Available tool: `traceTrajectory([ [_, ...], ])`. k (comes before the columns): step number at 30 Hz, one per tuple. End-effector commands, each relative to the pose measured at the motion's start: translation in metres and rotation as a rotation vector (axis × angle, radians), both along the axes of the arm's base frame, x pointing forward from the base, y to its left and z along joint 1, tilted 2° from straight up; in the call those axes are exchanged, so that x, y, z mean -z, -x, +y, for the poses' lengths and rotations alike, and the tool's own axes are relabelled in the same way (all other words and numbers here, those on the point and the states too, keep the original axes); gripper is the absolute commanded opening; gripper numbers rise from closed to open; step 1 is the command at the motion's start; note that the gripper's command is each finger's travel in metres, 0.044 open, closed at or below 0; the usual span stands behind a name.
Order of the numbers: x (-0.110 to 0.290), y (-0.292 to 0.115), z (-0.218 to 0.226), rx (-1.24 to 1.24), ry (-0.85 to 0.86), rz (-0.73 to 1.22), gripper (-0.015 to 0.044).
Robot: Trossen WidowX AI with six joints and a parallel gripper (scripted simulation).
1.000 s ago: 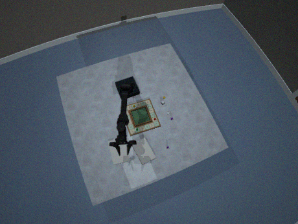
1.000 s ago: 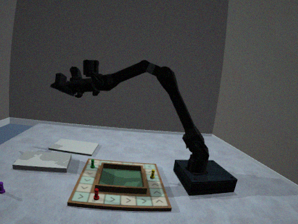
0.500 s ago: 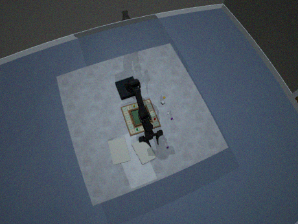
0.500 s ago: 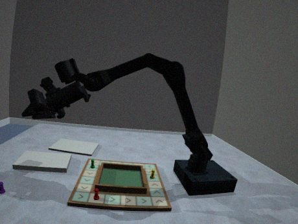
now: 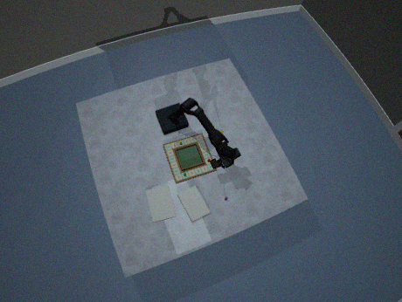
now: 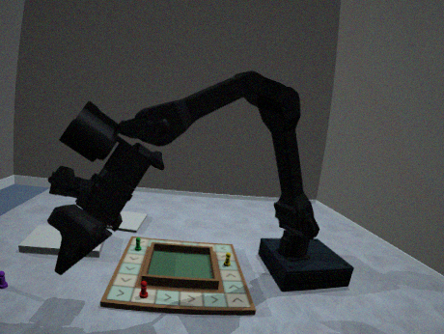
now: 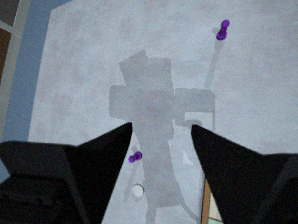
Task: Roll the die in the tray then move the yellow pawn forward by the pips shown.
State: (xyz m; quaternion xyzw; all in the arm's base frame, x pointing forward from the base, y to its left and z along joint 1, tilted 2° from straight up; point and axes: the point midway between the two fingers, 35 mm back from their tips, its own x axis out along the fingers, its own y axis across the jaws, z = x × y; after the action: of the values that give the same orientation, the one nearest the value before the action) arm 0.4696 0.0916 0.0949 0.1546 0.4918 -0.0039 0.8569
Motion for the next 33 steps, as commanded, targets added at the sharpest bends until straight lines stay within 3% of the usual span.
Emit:
traceTrajectory([
  [1,0.019,0.053,0.049,-0.085,0.035,0.159,0.0275],
  [7,0.036,0.139,0.099,-0.214,0.135,0.372,0.0275],
  [12,0.041,0.203,0.113,-0.300,0.242,0.507,0.0275],
  [33,0.073,0.206,0.111,-0.304,0.247,0.512,0.0275],
])
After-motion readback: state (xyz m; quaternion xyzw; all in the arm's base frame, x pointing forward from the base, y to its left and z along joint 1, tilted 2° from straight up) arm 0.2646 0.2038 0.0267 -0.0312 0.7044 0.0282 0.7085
